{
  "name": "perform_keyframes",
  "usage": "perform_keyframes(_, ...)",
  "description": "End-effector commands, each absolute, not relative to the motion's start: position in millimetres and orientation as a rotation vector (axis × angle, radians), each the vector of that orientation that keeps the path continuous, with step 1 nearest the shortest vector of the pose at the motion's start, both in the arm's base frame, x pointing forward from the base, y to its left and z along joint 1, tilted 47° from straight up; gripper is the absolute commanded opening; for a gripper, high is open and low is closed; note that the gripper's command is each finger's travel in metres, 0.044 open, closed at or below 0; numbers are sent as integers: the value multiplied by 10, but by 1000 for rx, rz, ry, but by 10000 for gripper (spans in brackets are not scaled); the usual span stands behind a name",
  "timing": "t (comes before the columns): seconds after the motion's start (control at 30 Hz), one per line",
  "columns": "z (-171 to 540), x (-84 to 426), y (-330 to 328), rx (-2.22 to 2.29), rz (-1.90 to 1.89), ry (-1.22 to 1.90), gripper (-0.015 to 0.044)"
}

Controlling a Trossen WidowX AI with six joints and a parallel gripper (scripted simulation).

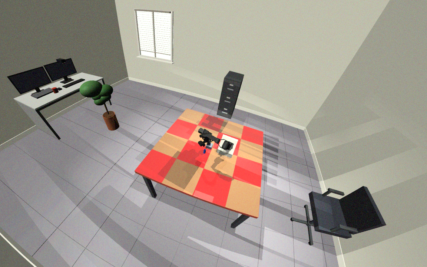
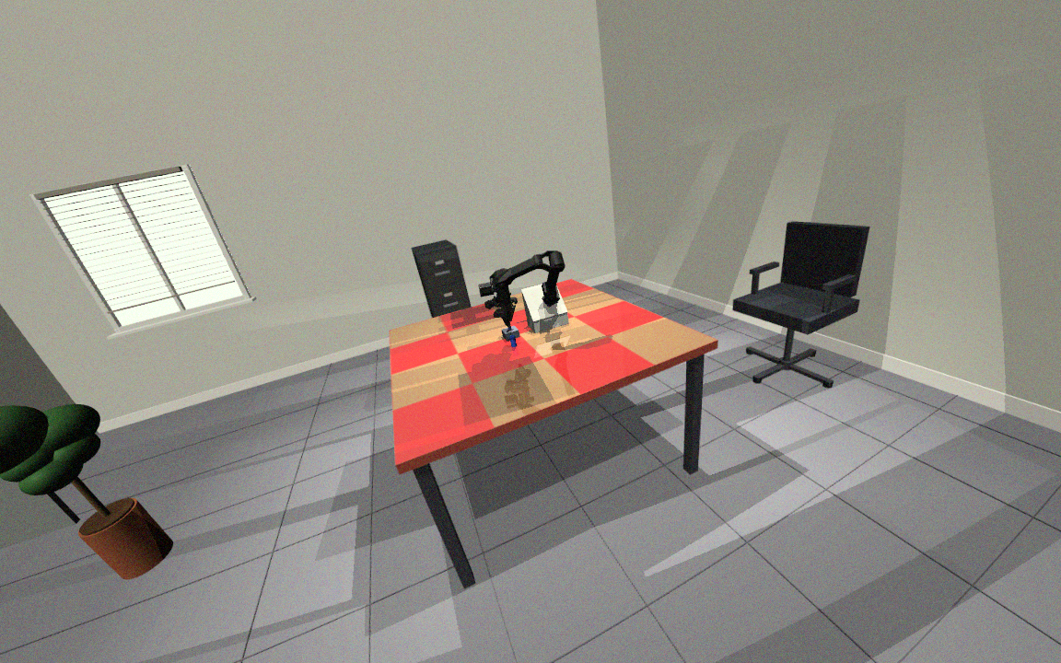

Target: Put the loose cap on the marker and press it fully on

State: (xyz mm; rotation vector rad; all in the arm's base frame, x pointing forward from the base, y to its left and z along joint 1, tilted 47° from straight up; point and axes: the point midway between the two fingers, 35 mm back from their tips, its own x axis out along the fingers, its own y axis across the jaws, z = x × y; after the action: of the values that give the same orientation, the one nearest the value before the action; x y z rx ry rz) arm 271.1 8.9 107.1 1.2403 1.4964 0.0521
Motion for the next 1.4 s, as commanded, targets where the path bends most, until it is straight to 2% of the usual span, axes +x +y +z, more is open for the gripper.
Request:
perform_keyframes(0.0, 946, 2732, 288, 1244, 67, 1504, 239)
perform_keyframes(1.37, 453, 2884, 786, 1245, 70, 1504, 239)
